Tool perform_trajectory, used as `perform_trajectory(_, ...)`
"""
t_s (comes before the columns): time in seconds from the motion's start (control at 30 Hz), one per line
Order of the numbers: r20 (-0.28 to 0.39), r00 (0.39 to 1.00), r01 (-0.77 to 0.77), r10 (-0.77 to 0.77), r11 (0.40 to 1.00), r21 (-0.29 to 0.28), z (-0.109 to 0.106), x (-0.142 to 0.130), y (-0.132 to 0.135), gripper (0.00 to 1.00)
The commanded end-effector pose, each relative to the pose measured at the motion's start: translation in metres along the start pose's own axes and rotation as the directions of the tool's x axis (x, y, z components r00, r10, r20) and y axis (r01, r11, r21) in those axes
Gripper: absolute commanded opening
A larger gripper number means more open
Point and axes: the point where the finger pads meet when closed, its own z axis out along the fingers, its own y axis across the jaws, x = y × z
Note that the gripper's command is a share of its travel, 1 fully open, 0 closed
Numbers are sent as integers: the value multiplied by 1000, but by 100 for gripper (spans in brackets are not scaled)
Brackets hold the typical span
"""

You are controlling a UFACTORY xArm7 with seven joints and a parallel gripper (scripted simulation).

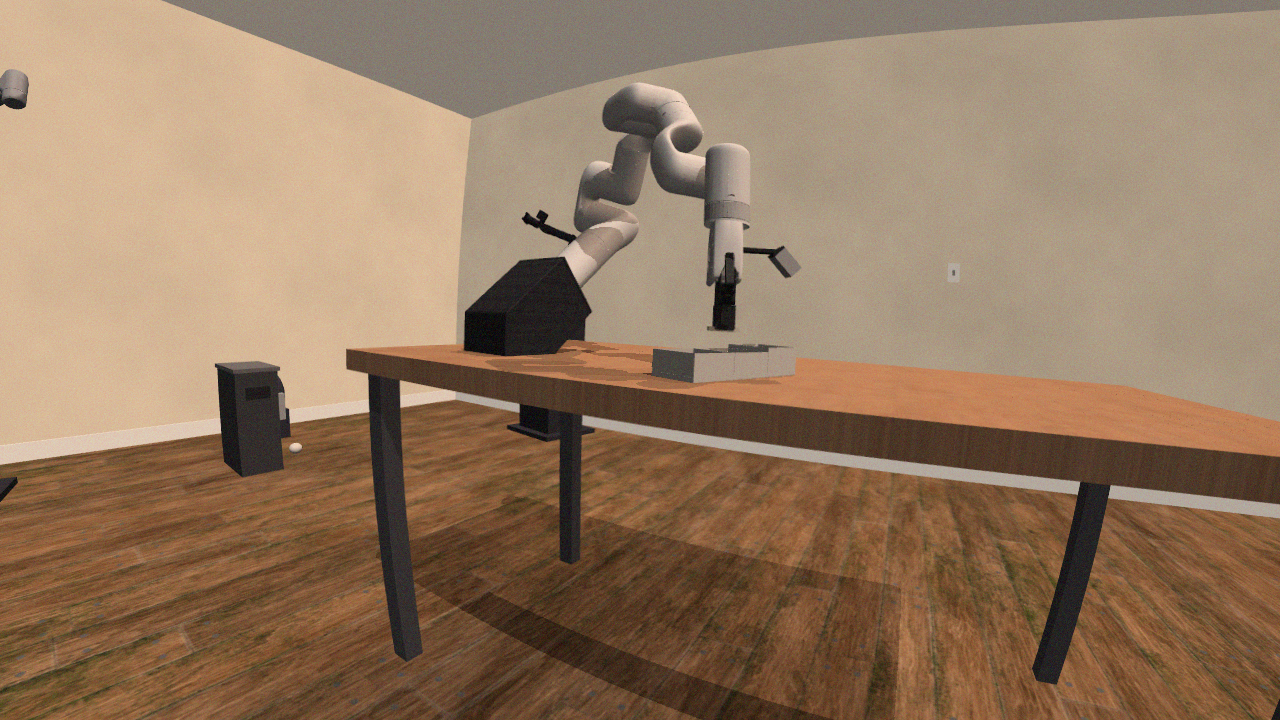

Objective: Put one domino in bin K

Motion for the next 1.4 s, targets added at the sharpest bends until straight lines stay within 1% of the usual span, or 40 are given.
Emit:
perform_trajectory(0.0,-4,988,156,-156,988,5,0,7,21,0)
perform_trajectory(0.27,-4,937,349,-349,937,1,0,7,21,0)
perform_trajectory(0.33,-4,937,349,-349,937,1,0,7,21,0)
perform_trajectory(0.37,-4,908,418,-418,908,3,0,7,21,0)
perform_trajectory(0.53,-6,855,519,-519,855,8,0,7,21,0)
perform_trajectory(0.8,-17,737,676,-676,736,18,0,7,21,0)
perform_trajectory(1.37,-17,737,676,-676,736,18,2,7,21,0)
